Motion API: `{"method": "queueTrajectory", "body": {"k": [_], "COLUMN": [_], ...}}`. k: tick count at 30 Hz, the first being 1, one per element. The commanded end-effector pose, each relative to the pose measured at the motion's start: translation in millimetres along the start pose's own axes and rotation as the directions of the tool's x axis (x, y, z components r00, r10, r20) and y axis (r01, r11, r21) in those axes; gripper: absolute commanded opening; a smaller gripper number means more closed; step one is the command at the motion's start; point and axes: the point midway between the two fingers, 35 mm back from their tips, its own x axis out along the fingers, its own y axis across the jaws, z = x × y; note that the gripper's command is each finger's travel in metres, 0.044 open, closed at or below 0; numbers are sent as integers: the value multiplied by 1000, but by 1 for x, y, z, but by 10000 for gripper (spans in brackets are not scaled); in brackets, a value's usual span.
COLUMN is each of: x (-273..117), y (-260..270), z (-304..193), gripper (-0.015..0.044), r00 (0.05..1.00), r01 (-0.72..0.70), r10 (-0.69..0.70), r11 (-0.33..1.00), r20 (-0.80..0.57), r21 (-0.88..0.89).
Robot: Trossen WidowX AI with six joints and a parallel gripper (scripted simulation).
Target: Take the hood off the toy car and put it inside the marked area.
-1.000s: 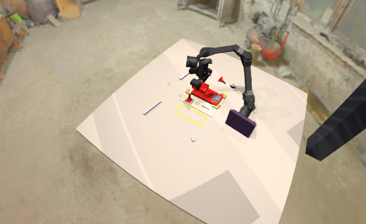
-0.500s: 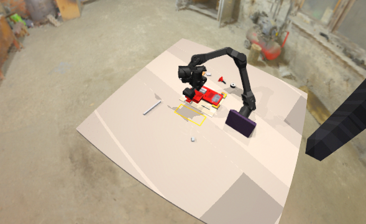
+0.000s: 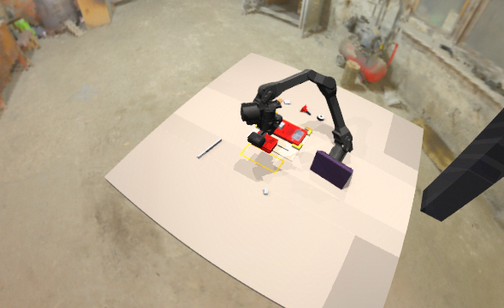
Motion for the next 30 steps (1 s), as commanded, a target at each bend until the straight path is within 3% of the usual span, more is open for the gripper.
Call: {"method": "queueTrajectory", "body": {"k": [1, 30], "x": [1, 26], "y": [2, 3], "z": [2, 4], "gripper": [0, 0], "r00": [1000, 1000], "r01": [-9, -9], "r10": [9, 9], "r11": [1000, 1000], "r20": [2, 2], "r21": [13, 13]}}
